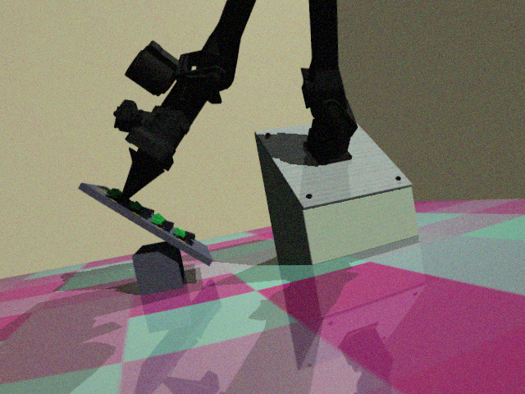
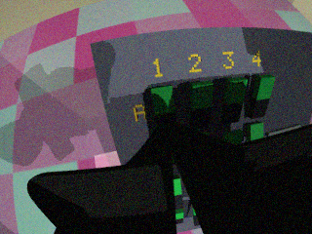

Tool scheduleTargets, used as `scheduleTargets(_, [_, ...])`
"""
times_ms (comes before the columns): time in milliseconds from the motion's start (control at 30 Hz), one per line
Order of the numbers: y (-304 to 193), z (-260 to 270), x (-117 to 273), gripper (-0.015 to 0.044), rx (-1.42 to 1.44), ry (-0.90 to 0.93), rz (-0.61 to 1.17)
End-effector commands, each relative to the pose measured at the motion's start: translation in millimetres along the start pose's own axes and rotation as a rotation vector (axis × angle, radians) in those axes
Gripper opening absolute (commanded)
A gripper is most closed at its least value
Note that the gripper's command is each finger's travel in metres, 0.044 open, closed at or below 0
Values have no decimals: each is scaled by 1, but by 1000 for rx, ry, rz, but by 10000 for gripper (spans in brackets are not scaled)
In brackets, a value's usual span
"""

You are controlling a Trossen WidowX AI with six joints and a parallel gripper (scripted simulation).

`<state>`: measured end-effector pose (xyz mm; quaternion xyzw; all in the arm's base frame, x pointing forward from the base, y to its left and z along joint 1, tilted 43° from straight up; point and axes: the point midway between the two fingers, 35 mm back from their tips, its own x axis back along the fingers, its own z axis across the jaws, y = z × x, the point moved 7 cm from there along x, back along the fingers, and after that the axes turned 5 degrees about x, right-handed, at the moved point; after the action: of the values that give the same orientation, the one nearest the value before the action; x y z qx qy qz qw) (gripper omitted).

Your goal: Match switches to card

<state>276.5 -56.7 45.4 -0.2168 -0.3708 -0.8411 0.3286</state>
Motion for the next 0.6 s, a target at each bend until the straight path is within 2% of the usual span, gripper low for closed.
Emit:
scheduleTargets(0, [1,0,-1,0,-4,-3,-3])
scheduleTargets(367, [1,0,0,0,1,-1,0])
scheduleTargets(567, [6,-1,56,0,-3,-5,24])
